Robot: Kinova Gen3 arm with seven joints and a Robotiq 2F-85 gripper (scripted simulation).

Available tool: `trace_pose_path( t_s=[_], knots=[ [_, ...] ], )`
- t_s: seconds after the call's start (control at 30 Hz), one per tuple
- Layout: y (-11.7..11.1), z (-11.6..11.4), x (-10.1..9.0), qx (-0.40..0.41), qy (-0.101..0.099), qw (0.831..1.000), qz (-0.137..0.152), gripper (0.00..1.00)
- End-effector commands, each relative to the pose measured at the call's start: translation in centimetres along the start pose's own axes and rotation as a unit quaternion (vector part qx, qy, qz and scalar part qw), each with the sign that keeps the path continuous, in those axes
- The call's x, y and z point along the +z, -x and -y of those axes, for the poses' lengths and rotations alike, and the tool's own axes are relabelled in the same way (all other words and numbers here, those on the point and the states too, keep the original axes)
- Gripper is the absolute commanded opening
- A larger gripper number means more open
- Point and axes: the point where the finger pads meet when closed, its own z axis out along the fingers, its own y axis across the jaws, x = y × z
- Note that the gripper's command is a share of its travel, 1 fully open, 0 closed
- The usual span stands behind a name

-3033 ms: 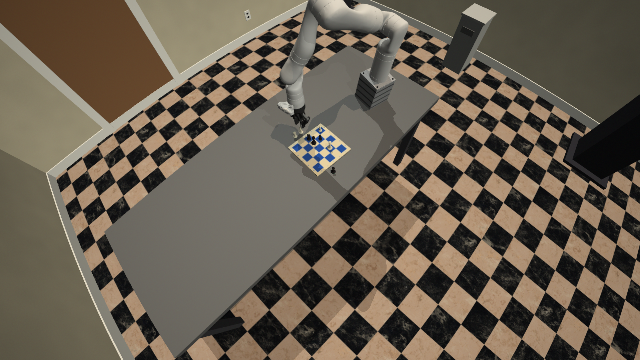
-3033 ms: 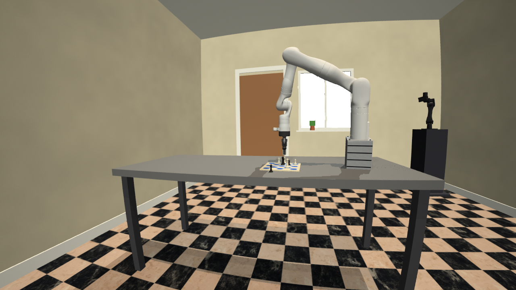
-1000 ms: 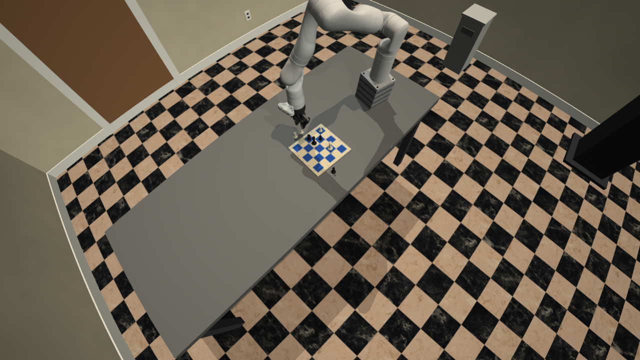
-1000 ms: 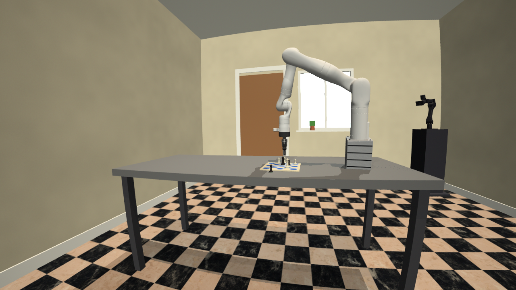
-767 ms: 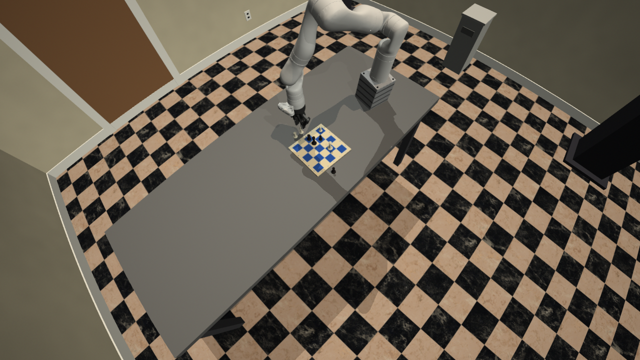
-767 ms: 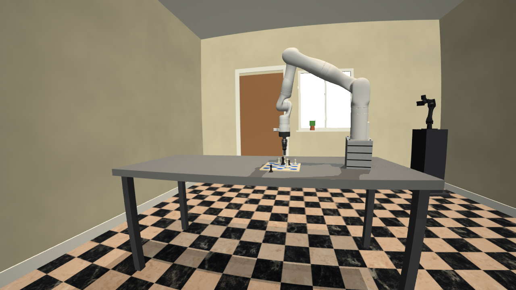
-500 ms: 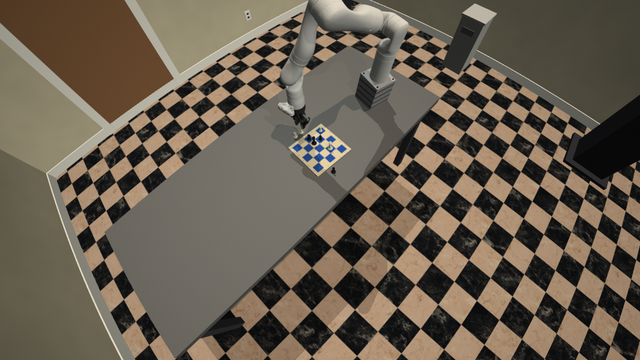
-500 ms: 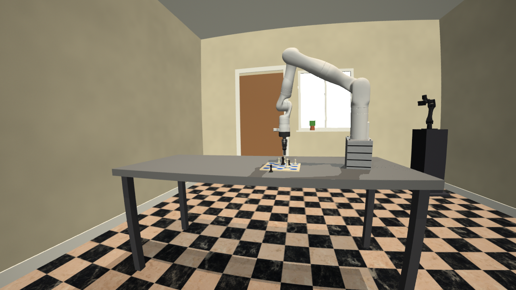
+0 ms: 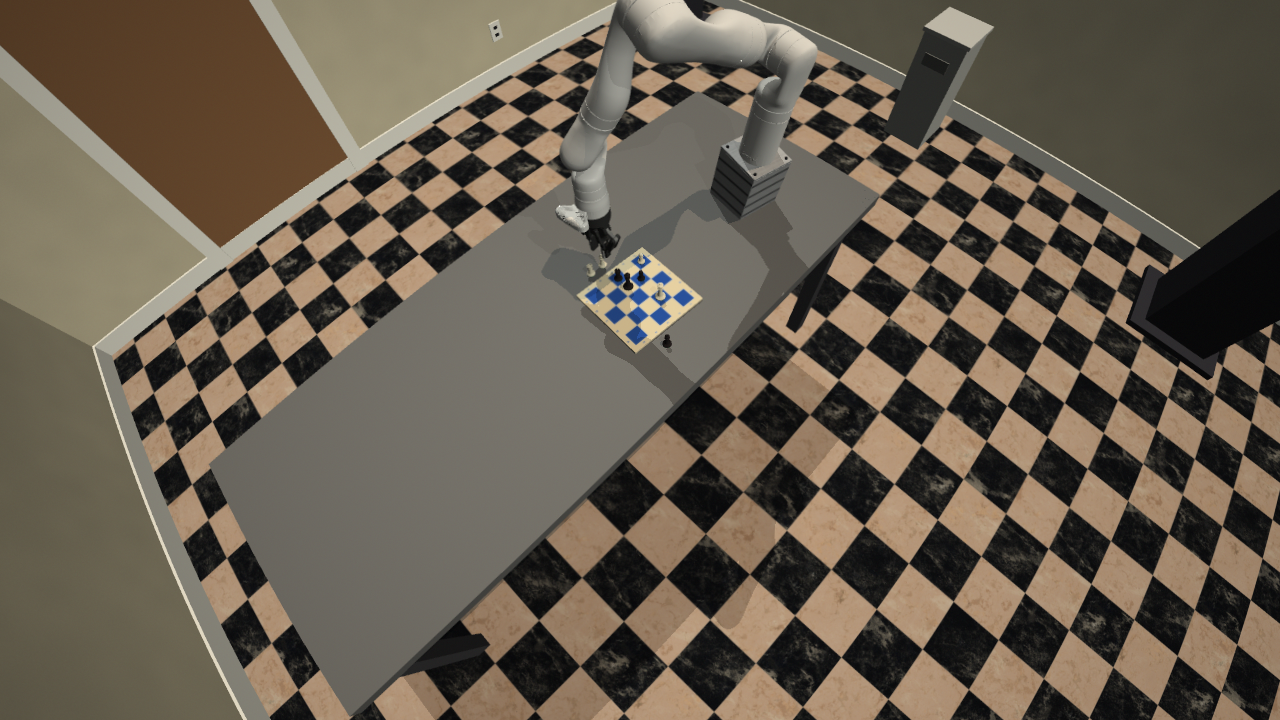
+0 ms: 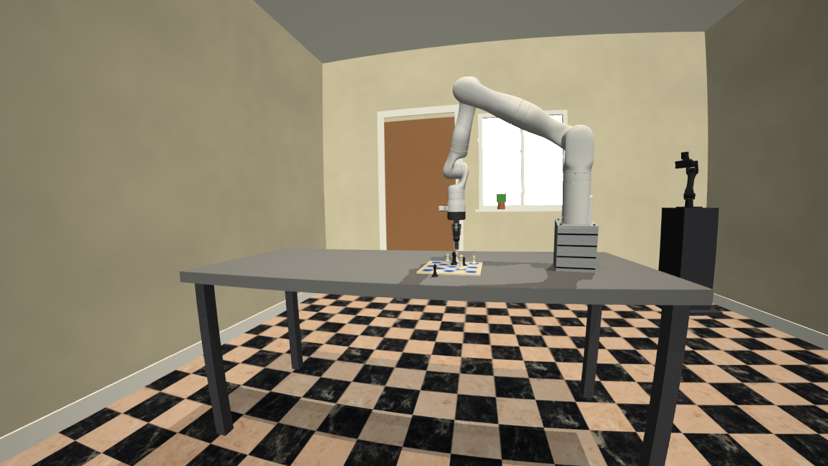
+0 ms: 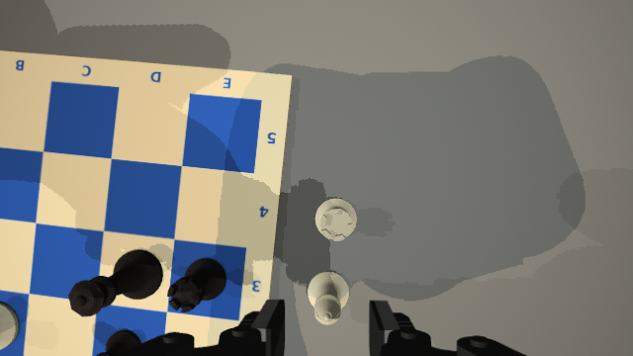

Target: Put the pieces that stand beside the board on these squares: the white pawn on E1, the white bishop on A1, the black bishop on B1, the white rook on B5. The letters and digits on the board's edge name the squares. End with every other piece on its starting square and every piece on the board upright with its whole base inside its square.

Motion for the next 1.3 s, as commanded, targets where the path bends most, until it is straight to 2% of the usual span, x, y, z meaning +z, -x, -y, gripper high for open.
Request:
trace_pose_path(
  t_s=[0.0, 0.33, 0.97, 1.27],
  knots=[
    [-0.1, 0.0, -0.1, 0.000, 0.000, 1.000, -0.001, 0.37],
    [-0.1, 0.0, 0.1, 0.000, 0.000, 1.000, -0.001, 0.37],
    [-0.1, 0.0, 3.4, 0.000, 0.000, 1.000, -0.001, 0.37],
    [-0.1, 0.0, 3.7, 0.000, 0.000, 1.000, -0.001, 0.37]
  ],
)
